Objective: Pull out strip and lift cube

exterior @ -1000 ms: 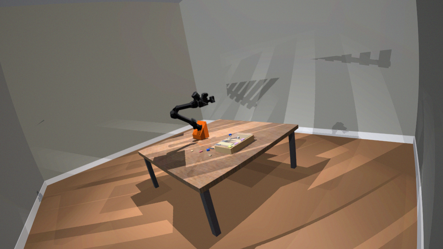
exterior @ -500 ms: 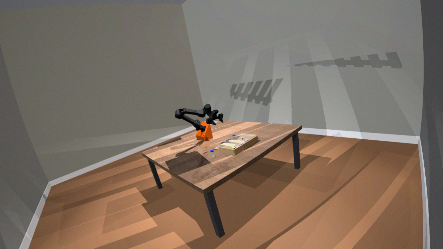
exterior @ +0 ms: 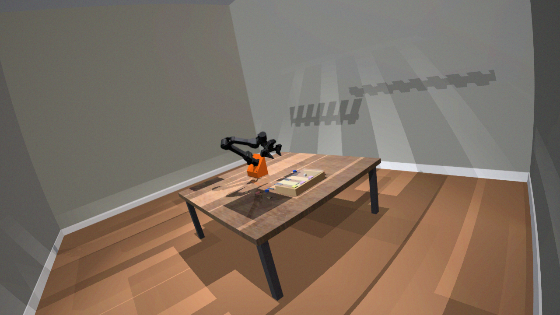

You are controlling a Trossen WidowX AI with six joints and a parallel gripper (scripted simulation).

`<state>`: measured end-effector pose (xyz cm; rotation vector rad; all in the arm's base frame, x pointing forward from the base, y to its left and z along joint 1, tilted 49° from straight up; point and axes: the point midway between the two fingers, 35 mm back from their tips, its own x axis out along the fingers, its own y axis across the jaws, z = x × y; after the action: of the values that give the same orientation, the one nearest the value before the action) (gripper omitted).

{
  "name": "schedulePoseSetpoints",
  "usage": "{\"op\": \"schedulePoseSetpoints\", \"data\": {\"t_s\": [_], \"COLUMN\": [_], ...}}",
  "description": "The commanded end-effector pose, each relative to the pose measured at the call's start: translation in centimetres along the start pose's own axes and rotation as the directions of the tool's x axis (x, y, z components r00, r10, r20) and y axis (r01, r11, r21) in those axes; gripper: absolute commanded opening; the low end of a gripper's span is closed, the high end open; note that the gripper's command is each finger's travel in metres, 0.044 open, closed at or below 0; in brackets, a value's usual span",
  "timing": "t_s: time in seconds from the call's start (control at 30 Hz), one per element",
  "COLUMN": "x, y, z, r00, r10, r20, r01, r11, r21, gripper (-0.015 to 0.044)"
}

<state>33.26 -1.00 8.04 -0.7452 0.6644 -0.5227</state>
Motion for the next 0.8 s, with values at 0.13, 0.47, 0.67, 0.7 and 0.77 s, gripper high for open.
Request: {"op": "schedulePoseSetpoints", "data": {"t_s": [0.13, 0.47, 0.67, 0.7, 0.77], "x": [3.8, 8.9, 10.7, 10.8, 11.1], "y": [2.7, 6.1, 7.1, 7.2, 7.3], "z": [0.7, -1.4, -3.9, -4.4, -5.0], "r00": [0.982, 0.836, 0.673, 0.641, 0.598], "r10": [0.073, 0.086, 0.039, 0.027, 0.01], "r20": [-0.173, -0.541, -0.739, -0.767, -0.802], "r01": [-0.079, -0.122, -0.102, -0.095, -0.086], "r11": [0.996, 0.992, 0.994, 0.994, 0.995], "r21": [-0.028, -0.03, -0.04, -0.044, -0.051], "gripper": [0.0164, 0.0, 0.0, 0.0, 0.0]}}
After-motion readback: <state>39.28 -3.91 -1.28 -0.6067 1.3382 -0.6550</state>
